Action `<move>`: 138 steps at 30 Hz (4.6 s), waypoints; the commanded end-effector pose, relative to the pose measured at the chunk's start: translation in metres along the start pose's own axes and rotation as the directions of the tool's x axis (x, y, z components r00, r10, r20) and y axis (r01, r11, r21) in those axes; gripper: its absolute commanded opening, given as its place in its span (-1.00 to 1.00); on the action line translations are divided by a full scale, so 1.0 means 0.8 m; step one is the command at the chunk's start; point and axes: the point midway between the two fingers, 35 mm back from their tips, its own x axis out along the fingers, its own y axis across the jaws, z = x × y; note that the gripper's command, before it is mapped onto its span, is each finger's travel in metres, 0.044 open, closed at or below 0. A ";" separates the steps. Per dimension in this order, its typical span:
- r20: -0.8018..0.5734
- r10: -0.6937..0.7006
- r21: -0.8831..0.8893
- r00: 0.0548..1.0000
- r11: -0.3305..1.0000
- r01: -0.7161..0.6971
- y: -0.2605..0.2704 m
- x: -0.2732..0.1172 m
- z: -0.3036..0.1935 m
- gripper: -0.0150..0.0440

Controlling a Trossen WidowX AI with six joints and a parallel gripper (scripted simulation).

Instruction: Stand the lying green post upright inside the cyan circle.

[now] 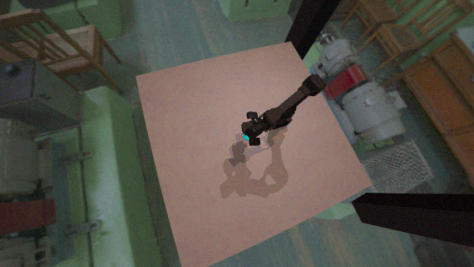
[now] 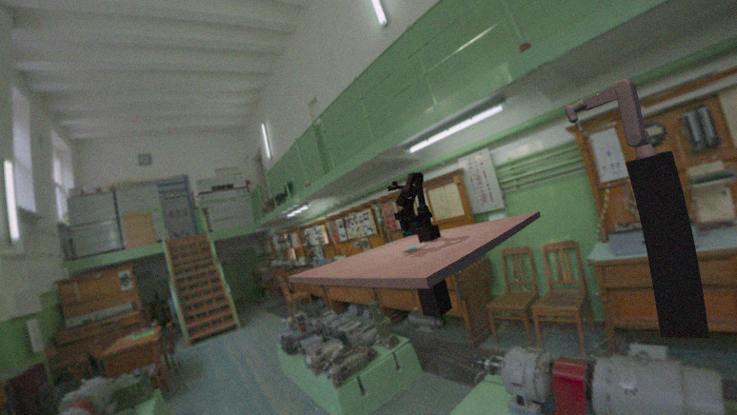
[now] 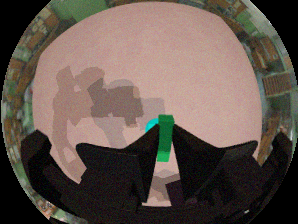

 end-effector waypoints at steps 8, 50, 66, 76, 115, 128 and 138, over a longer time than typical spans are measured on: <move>0.075 -0.020 -0.010 0.997 1.000 0.021 0.004 0.005 0.000 -0.42; 0.366 -0.054 -0.029 0.929 0.997 0.069 0.018 0.011 -0.001 -0.42; 0.467 -0.057 -0.018 0.882 0.997 0.074 0.022 0.007 -0.005 -0.42; 0.526 -0.057 -0.008 0.849 0.997 0.072 0.023 0.004 -0.008 -0.42; 0.717 -0.058 0.052 0.694 0.998 0.030 0.018 -0.015 -0.025 -0.42; 0.767 -0.061 0.077 0.639 0.997 0.003 0.012 -0.023 -0.032 -0.42; 0.800 -0.065 0.097 0.596 0.995 -0.022 0.006 -0.029 -0.038 -0.42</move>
